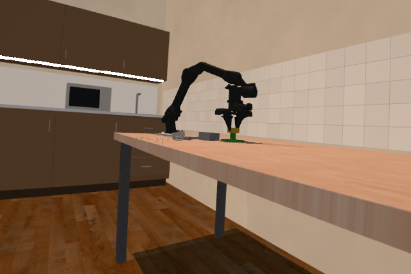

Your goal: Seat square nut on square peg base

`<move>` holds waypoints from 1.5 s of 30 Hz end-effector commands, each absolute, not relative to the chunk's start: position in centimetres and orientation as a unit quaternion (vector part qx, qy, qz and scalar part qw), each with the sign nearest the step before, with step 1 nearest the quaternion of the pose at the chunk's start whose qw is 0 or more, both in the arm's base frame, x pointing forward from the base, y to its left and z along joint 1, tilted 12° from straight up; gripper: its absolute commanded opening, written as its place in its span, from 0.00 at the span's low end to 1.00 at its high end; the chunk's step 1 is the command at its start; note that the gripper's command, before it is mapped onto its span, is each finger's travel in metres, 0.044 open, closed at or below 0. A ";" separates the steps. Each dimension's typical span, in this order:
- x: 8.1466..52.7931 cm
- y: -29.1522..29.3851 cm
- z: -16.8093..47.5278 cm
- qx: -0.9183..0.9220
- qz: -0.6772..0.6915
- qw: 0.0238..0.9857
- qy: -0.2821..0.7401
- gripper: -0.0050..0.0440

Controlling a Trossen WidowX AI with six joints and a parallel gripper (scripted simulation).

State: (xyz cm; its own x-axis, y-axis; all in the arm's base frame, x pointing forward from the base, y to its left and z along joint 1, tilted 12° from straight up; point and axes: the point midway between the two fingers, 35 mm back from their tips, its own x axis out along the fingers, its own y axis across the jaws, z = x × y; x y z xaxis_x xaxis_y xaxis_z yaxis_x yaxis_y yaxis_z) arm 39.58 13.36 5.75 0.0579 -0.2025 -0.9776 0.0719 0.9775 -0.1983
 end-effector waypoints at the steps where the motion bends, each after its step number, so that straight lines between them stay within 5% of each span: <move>1: 39.9 13.5 6.6 -0.045 -0.089 0.735 0.670 0.00; 45: 40.0 13.3 5.6 -0.045 -0.089 0.735 0.670 0.00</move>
State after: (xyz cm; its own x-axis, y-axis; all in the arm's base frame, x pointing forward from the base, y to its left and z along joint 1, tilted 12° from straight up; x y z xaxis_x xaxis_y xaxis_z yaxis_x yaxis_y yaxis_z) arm 39.64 13.15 4.72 0.0578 -0.2025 -0.9776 0.0718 0.9775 -0.1982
